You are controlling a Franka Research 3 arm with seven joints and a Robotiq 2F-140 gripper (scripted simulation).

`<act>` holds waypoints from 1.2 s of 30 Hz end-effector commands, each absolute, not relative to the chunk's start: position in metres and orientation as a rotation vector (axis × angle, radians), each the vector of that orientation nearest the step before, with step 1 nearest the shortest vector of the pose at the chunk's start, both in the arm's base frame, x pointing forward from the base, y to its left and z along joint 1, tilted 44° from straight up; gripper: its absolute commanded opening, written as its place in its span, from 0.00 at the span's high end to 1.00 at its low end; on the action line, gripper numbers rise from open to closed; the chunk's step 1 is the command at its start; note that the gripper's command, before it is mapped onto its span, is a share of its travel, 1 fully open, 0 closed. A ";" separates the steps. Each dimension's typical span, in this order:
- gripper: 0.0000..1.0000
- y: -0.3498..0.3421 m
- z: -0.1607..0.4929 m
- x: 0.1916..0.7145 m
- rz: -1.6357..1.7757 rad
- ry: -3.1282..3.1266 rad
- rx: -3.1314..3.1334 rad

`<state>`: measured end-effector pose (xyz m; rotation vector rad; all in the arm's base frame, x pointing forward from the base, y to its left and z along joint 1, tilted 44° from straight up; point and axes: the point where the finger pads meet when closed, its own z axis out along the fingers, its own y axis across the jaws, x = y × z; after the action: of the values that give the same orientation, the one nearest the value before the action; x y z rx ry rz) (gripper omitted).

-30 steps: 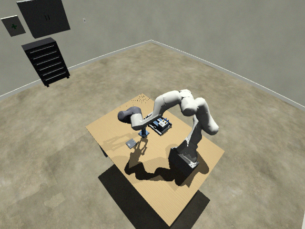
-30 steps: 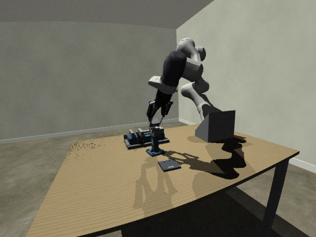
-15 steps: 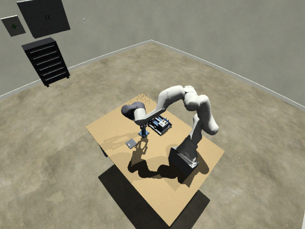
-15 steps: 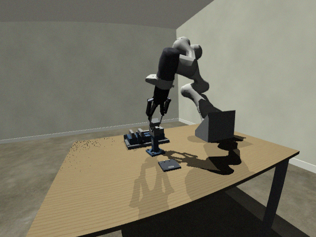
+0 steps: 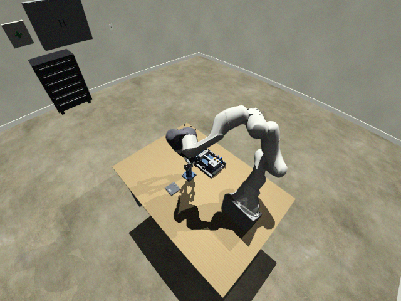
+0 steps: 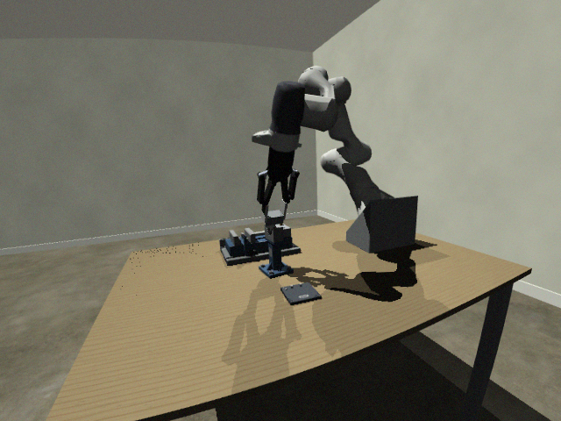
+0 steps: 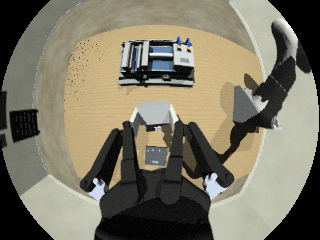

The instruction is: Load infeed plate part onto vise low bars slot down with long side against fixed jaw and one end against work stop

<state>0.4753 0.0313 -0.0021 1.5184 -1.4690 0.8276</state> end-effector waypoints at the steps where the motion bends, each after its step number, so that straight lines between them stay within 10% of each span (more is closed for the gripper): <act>1: 1.00 0.035 -0.007 0.478 0.798 -1.490 1.566; 36: 1.00 0.031 -0.001 0.479 0.588 -1.693 1.738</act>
<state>0.4762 0.0265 0.0009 1.7049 -1.6918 0.6078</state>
